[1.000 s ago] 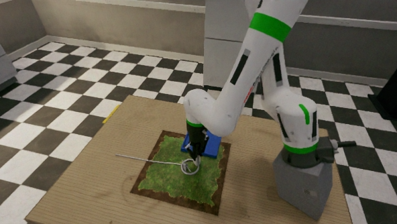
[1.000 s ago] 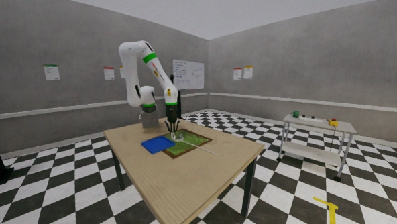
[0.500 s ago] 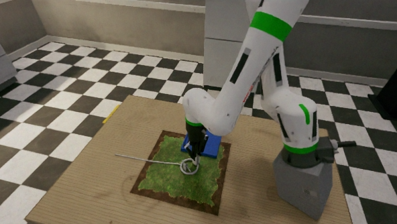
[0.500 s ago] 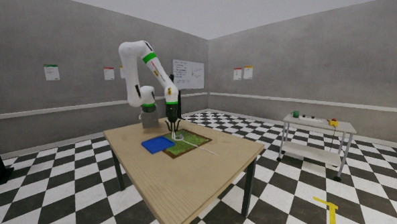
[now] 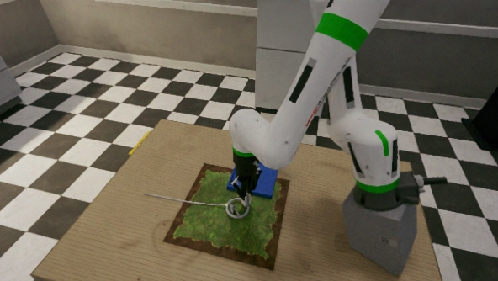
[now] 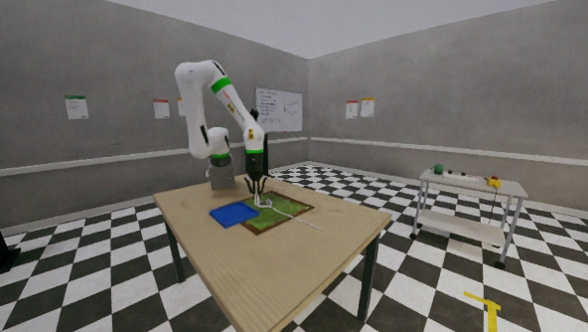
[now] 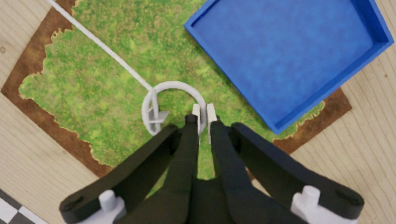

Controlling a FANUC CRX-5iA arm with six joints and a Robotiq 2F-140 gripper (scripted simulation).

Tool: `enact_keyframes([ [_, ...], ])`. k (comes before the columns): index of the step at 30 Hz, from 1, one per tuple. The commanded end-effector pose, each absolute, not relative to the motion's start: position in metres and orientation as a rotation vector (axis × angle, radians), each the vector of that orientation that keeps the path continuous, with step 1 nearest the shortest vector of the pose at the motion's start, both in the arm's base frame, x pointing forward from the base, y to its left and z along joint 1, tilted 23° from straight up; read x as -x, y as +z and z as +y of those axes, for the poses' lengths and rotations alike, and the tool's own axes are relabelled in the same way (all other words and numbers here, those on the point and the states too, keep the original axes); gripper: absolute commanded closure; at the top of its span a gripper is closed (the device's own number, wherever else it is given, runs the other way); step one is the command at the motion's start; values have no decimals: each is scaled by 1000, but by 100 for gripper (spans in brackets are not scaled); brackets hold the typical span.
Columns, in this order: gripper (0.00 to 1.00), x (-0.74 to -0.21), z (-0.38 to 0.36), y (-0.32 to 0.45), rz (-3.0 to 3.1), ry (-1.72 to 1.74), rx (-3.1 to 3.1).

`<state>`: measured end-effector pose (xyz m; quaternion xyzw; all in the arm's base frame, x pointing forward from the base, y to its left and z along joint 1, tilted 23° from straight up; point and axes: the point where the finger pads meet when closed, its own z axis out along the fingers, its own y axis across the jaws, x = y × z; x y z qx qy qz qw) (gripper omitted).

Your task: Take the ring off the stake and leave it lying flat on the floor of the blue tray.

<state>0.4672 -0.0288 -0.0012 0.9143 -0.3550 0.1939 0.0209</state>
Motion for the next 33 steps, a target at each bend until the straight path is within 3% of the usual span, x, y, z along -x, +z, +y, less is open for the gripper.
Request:
enact_keyframes([
  [1,90,-467,-28,2,-1101,603,-2835],
  [33,90,-467,-17,4,-1101,602,-2835],
])
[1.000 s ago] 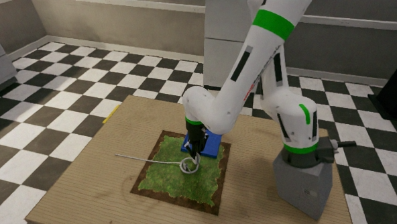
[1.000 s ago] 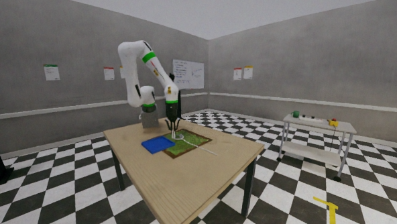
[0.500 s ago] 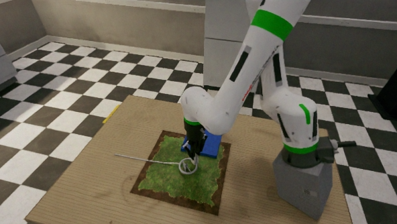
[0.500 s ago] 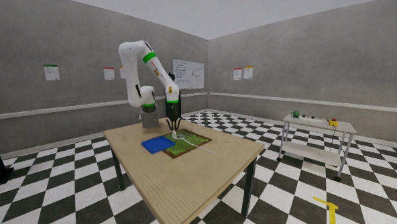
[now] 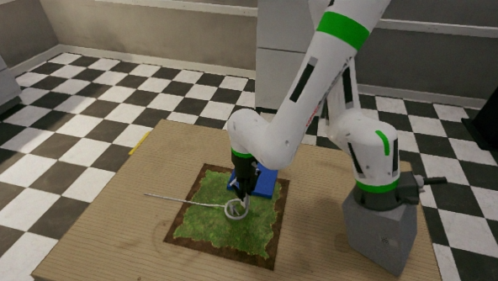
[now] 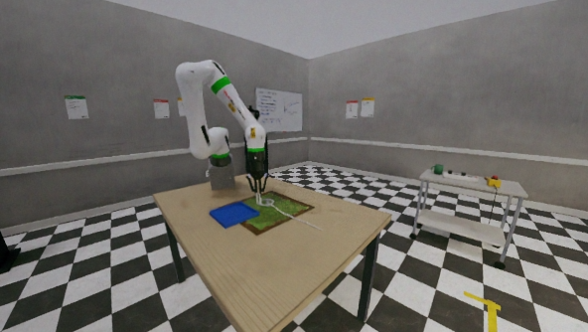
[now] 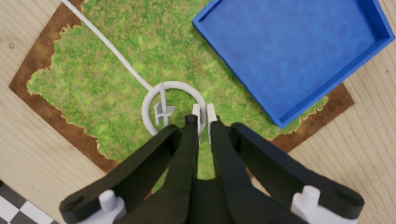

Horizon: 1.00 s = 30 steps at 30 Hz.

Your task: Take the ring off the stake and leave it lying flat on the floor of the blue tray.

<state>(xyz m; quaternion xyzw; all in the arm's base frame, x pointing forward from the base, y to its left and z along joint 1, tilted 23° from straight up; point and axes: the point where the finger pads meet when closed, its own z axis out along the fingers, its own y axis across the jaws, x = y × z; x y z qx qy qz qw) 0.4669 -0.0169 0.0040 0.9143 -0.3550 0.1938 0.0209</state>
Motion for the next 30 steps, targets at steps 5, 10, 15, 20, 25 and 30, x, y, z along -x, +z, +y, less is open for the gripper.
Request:
enact_keyframes([
  [5,90,-468,-18,5,-1105,572,-2847],
  [10,90,-467,-16,4,-1108,531,-2867],
  [15,90,-467,-17,4,-1115,465,-2893],
  [20,90,-466,-16,7,-1115,459,-2897],
  [25,90,-466,-17,7,-1116,452,-2899],
  [30,90,-467,-17,10,-1122,381,-2927],
])
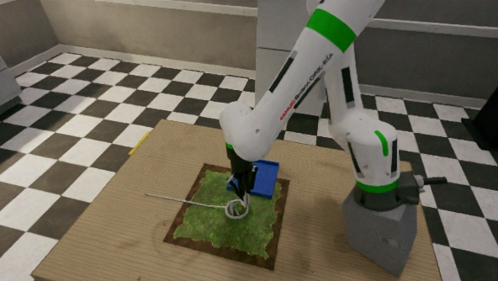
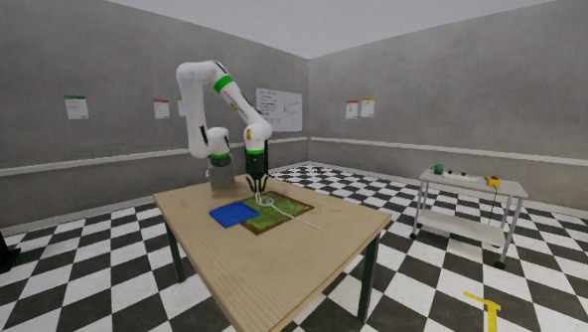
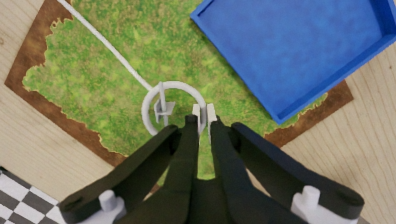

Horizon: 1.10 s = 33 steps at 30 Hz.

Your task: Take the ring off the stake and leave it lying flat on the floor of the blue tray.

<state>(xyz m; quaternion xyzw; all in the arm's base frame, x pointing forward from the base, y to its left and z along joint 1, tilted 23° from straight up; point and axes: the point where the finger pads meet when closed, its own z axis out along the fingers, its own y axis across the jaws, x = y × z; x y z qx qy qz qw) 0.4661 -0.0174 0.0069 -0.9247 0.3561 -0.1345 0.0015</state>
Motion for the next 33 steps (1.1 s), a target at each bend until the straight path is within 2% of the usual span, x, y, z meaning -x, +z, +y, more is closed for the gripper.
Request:
enact_keyframes([
  [1,90,-466,-18,11,1110,-355,2896],
  [8,90,-468,-19,11,1096,-225,2880],
  [33,90,-470,-21,18,1086,-145,2868],
])
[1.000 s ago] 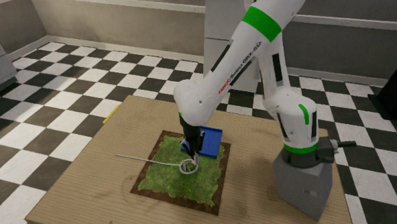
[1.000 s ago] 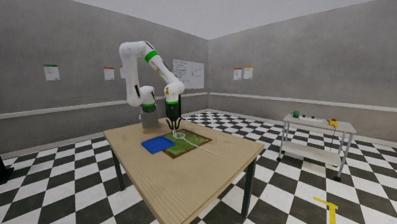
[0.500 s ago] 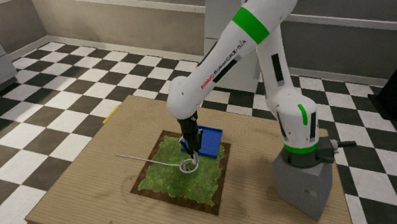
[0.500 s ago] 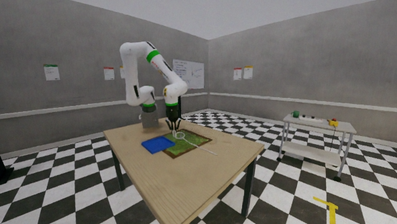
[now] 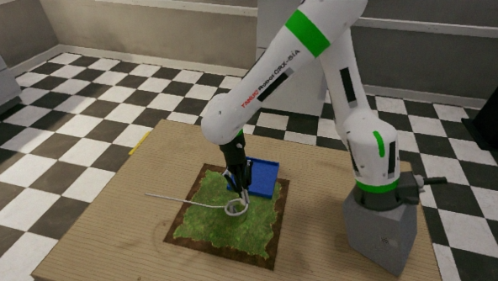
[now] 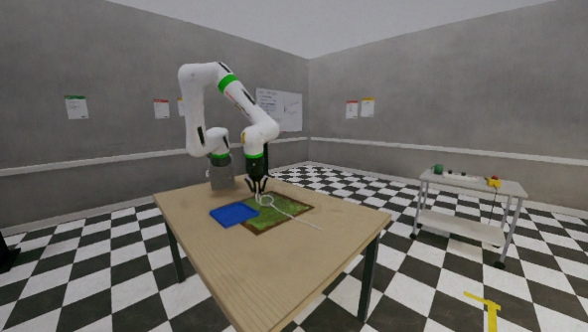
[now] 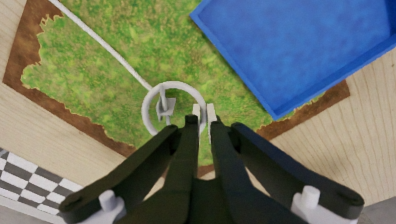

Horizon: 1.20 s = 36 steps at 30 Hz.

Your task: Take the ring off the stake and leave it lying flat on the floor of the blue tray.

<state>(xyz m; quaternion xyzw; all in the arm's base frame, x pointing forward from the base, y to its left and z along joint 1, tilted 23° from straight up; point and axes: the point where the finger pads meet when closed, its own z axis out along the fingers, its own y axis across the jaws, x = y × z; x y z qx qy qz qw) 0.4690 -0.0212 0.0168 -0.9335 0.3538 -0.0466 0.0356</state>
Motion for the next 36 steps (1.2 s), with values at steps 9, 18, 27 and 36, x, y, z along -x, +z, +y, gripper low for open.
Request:
enact_keyframes([
  [9,90,-474,-26,20,1087,-150,2868],
  [18,90,-478,-29,22,1087,-150,2868],
  [27,90,-478,-30,29,1088,-155,2869],
  [36,90,-477,-29,29,1095,-219,2879],
])
